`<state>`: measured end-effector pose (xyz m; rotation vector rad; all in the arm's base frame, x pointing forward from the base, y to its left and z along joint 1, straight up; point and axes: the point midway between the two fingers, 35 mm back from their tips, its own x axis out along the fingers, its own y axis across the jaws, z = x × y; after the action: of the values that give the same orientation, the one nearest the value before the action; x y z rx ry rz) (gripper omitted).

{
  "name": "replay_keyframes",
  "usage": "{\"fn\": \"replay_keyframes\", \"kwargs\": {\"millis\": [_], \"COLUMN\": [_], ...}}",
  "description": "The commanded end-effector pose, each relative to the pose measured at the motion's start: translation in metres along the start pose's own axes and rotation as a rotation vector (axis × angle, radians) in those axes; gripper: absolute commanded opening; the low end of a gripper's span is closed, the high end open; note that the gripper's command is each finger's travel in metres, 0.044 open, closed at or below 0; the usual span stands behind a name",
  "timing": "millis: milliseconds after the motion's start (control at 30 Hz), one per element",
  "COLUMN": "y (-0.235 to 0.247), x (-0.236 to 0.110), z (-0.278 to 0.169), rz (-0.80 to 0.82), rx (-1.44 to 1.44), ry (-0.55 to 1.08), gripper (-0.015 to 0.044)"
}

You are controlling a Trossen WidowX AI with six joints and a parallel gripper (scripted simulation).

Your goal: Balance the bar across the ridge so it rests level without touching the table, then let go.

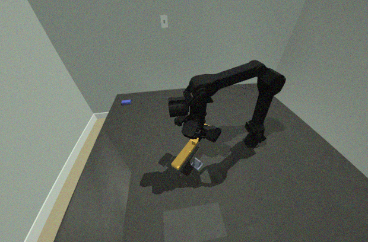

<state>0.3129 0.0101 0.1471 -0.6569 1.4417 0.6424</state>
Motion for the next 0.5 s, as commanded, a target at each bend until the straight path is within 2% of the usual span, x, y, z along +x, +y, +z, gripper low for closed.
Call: {"fn": "replay_keyframes", "kwargs": {"millis": [0, 467], "y": [0.011, 0.044], "x": [0.0, 0.002], "z": [0.007, 0.024], "rz": [-0.002, 0.001], "rx": [0.036, 0.126], "ry": [-0.001, -0.003], "gripper": [0.0, 0.0]}}
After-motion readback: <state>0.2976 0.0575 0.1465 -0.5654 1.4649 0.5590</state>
